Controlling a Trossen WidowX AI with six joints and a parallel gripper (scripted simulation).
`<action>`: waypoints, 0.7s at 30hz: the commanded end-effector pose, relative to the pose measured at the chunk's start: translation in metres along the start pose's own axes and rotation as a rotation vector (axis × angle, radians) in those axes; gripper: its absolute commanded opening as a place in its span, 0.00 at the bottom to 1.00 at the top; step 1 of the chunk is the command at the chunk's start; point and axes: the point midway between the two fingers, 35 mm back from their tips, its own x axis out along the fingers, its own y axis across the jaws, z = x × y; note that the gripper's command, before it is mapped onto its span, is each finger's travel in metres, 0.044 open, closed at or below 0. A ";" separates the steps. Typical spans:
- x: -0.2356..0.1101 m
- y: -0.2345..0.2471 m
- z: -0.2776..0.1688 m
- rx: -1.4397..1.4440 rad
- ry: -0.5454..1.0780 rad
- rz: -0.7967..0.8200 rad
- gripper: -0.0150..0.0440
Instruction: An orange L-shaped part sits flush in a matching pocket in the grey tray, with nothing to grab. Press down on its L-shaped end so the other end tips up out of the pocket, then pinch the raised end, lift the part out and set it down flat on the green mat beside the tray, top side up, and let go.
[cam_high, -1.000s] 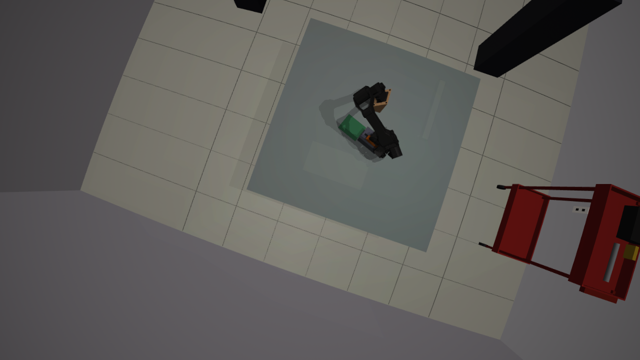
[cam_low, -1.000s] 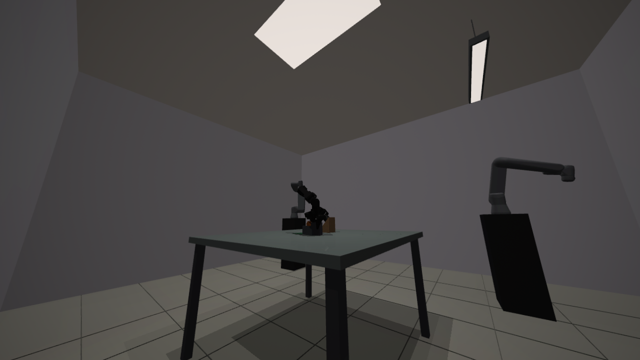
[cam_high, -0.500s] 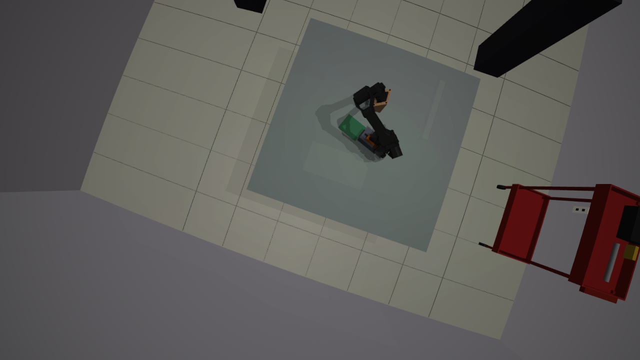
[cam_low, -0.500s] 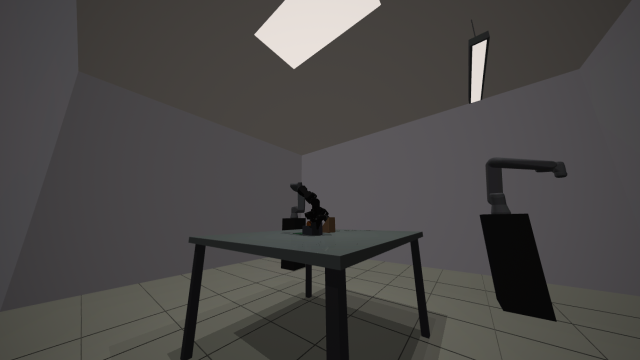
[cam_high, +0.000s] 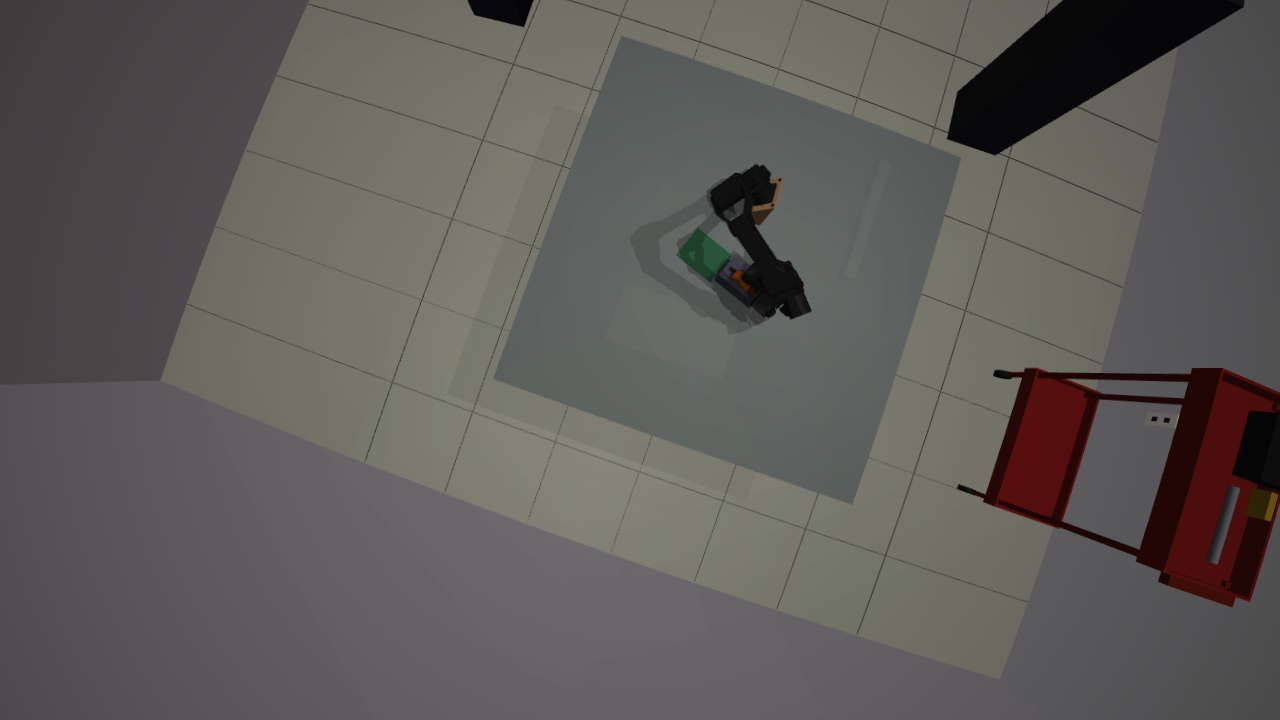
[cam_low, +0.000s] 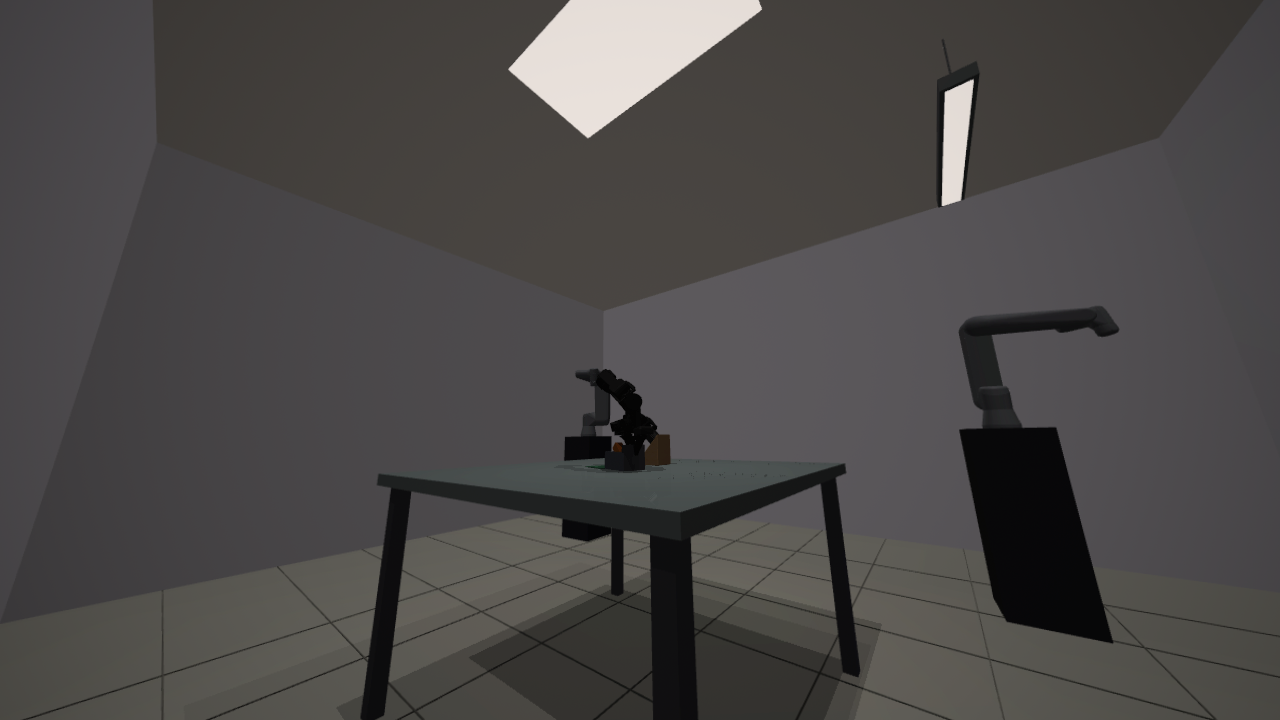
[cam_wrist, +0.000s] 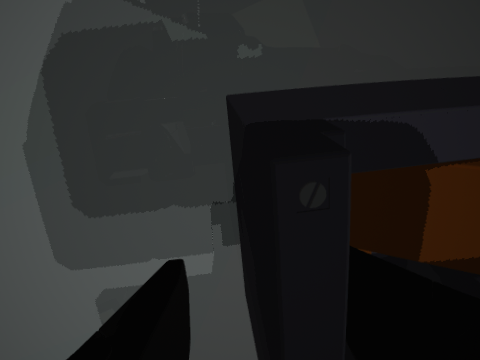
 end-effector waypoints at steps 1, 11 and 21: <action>-0.016 0.002 0.000 0.001 0.003 0.002 0.56; -0.093 -0.009 -0.001 0.000 0.004 0.002 0.56; -0.092 -0.006 0.000 -0.005 -0.011 0.015 0.56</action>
